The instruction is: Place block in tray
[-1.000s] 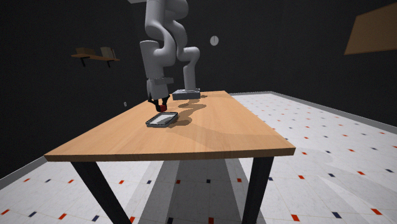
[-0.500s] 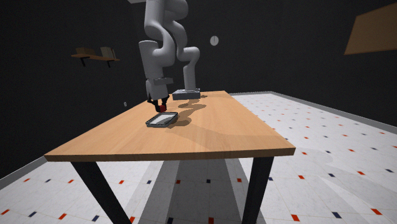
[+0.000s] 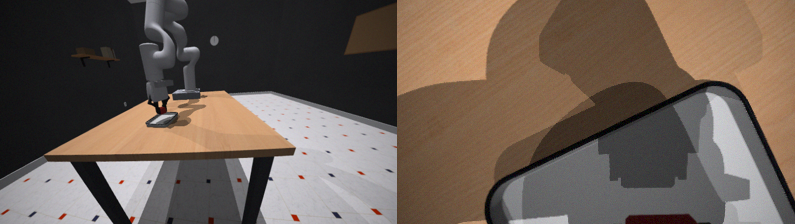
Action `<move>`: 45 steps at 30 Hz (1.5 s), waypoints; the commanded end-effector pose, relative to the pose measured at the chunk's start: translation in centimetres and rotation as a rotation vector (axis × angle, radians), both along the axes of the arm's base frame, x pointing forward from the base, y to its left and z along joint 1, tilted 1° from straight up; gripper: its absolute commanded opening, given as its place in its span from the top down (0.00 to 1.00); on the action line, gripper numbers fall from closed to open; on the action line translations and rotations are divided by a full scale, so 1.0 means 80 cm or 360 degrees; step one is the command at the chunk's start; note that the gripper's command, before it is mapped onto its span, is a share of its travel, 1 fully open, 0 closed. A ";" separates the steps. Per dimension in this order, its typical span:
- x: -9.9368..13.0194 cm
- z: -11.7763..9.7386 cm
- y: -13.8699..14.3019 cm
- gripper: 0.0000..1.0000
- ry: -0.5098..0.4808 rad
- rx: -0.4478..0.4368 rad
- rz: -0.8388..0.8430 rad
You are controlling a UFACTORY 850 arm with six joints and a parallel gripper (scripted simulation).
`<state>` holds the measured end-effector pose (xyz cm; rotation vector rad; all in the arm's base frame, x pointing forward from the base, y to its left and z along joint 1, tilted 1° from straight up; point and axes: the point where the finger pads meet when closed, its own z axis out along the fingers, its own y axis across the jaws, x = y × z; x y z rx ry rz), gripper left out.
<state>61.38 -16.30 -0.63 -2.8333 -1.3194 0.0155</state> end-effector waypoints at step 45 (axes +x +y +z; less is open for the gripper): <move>0.001 -0.047 0.000 1.00 -0.0004 -0.0001 0.0000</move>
